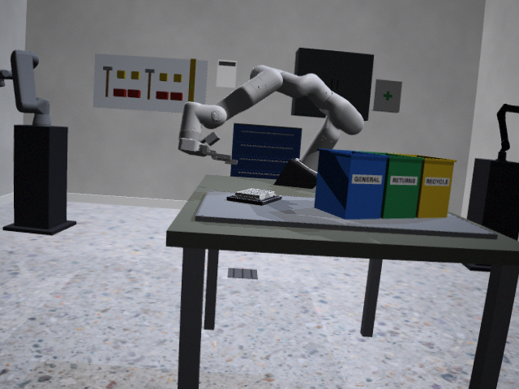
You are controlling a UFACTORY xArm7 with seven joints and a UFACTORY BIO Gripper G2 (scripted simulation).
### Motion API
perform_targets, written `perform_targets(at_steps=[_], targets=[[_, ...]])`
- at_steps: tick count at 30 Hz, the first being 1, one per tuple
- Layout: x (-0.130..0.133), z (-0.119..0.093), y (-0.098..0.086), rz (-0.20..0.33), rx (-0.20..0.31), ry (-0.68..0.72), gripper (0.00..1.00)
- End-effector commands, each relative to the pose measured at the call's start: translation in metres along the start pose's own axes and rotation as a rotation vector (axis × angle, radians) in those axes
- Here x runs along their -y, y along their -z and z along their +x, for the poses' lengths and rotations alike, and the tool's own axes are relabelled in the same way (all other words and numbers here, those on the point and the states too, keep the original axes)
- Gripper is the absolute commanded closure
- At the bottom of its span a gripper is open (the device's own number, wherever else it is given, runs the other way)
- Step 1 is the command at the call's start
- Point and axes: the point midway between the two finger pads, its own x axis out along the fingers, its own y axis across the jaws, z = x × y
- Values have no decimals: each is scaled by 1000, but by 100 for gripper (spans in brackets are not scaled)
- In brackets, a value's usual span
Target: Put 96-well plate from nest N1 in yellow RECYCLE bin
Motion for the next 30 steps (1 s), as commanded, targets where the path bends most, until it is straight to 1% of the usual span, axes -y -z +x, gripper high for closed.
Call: perform_targets(at_steps=[1, 17, 18, 30], targets=[[1, -1, -2, -4, -5, -1, 0], [1, -1, -2, -4, -5, -1, 0], [2, -2, -7, -3, -5, -1, 63], [11, -5, -66, -3, -5, -1, 63]])
